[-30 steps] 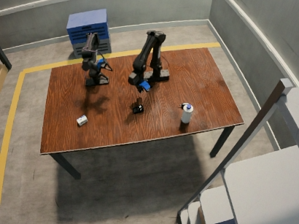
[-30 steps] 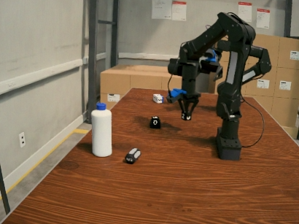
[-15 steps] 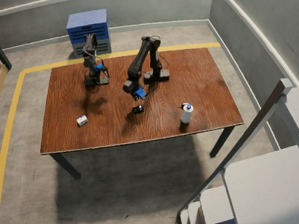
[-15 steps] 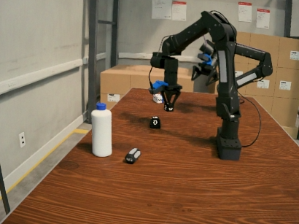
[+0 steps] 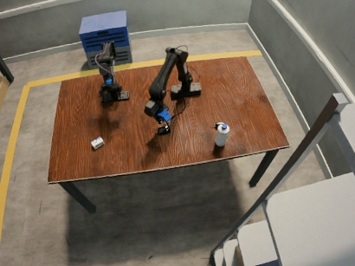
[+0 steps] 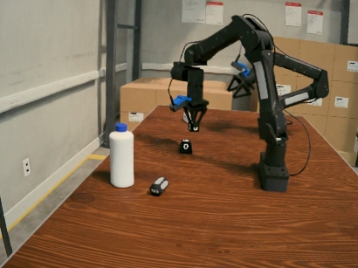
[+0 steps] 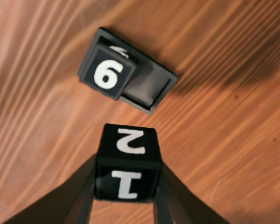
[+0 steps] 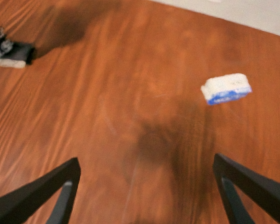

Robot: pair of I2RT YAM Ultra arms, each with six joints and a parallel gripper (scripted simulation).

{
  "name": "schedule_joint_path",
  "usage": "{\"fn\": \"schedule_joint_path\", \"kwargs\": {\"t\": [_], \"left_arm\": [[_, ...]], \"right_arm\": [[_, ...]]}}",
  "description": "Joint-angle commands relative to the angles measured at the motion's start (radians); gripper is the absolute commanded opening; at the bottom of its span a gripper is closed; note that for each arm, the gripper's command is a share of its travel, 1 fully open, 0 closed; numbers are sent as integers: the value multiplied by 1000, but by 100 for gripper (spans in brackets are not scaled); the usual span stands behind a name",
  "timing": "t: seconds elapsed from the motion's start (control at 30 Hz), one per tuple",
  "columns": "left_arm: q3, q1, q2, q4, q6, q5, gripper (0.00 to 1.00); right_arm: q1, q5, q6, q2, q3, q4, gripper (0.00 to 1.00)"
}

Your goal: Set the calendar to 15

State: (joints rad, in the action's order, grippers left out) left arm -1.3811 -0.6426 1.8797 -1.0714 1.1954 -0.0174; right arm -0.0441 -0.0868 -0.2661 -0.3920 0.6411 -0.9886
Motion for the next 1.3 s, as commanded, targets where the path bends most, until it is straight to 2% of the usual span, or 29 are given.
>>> {"fn": "schedule_joint_path", "kwargs": {"t": [0.0, 0.33, 0.53, 0.6, 0.63, 1.1, 1.17, 1.2, 1.27], "left_arm": [[-53, 10, 5, -23, -23, -7, 26], [-94, 17, 36, -30, -165, -8, 26], [-114, 21, 51, -36, -265, -10, 26], [-114, 21, 51, -36, -265, -10, 26], [-118, 22, 55, -38, -286, -10, 26], [-149, 24, 77, -51, -607, -9, 26], [-149, 24, 77, -51, -607, -9, 26], [-152, 25, 80, -54, -647, -9, 26], [-155, 24, 82, -56, -726, -6, 26]], "right_arm": [[-12, 114, 112, 37, -18, 38, 100], [-160, 303, 277, 75, -36, 85, 100], [-292, 386, 347, 93, -45, 95, 100], [-292, 386, 347, 93, -45, 95, 100], [-359, 412, 364, 95, -47, 93, 100], [-773, 515, 459, 123, -58, 117, 100], [-773, 515, 459, 123, -58, 117, 100], [-843, 527, 468, 123, -59, 118, 100], [-901, 531, 473, 126, -60, 120, 100]]}}
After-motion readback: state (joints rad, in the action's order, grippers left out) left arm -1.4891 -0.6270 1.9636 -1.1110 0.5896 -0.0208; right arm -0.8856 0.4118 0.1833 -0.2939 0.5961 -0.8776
